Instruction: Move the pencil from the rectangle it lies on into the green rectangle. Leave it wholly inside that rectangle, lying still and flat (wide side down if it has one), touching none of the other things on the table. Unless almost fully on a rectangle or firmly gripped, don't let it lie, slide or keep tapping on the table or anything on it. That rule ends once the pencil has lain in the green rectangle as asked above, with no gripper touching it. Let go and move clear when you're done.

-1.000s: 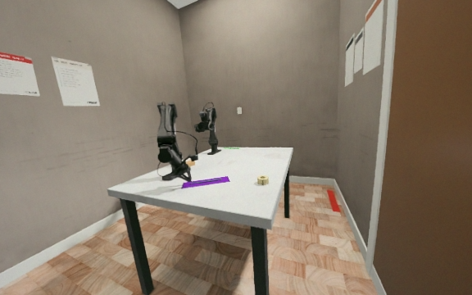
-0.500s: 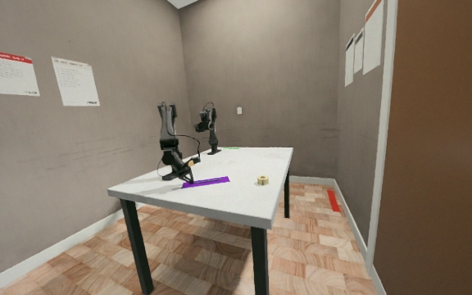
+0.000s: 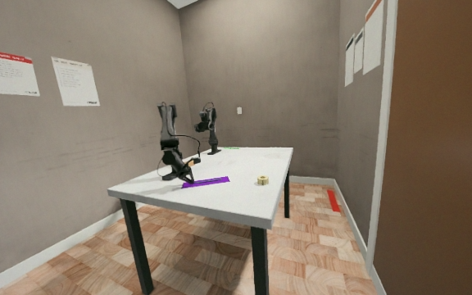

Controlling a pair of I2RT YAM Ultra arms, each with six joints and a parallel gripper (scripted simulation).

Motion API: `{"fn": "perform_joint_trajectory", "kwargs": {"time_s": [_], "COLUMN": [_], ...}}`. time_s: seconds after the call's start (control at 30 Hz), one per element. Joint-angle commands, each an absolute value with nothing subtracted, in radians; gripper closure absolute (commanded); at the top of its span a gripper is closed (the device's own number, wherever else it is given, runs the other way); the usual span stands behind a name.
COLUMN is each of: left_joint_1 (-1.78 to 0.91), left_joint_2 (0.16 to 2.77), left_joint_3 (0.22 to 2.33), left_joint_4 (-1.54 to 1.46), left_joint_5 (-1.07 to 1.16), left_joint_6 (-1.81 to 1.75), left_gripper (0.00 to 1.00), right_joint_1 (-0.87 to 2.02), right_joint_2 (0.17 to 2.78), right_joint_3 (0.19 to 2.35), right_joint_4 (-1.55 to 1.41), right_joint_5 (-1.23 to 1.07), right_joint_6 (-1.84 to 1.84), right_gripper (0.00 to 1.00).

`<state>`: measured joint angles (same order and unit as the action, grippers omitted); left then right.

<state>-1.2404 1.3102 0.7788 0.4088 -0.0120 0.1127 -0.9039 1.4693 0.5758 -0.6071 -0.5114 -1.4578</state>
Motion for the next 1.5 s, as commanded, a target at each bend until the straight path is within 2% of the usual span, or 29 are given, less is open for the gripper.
{"fn": "perform_joint_trajectory", "kwargs": {"time_s": [0.0, 0.23, 0.27, 0.33, 0.37, 0.43, 0.47, 0.6, 0.9, 1.2, 1.47], "left_joint_1": [-1.243, -1.243, -1.243, -1.243, -1.243, -1.243, -1.243, -1.243, -1.243, -1.243, -1.243], "left_joint_2": [1.282, 1.282, 1.282, 1.282, 1.282, 1.282, 1.282, 1.282, 1.282, 1.282, 1.282], "left_joint_3": [0.787, 0.787, 0.787, 0.787, 0.787, 0.787, 0.787, 0.787, 0.787, 0.787, 0.787], "left_joint_4": [0.416, 0.416, 0.416, 0.416, 0.416, 0.416, 0.416, 0.416, 0.416, 0.416, 0.416], "left_joint_5": [-0.012, -0.012, -0.012, -0.012, -0.012, -0.012, -0.012, -0.012, -0.012, -0.012, -0.012], "left_joint_6": [0.11, 0.11, 0.11, 0.11, 0.11, 0.11, 0.11, 0.11, 0.11, 0.11, 0.11], "left_gripper": [0.0, 0.0, 0.0, 0.0, 0.0, 0.0, 0.0, 0.0, 0.0, 0.0, 0.0], "right_joint_1": [-0.892, -0.902, -0.912, -0.917, -0.917, -0.917, -0.917, -0.917, -0.911, -0.916, -0.907], "right_joint_2": [1.486, 1.477, 1.49, 1.493, 1.493, 1.494, 1.494, 1.494, 1.485, 1.464, 1.341], "right_joint_3": [0.565, 0.564, 0.595, 0.604, 0.604, 0.604, 0.604, 0.604, 0.593, 0.611, 0.73], "right_joint_4": [-0.593, -0.609, -0.625, -0.632, -0.632, -0.632, -0.632, -0.632, -0.62, -0.65, -0.879], "right_joint_5": [-0.53, -0.531, -0.531, -0.531, -0.531, -0.531, -0.531, -0.531, -0.523, -0.522, -0.523], "right_joint_6": [-1.452, -1.465, -1.472, -1.477, -1.478, -1.478, -1.478, -1.474, -1.472, -1.473, -1.462], "right_gripper": [0.71, 0.71, 0.79, 0.79, 0.83, 0.83, 0.88, 0.88, 1.0, 1.0, 1.0]}}
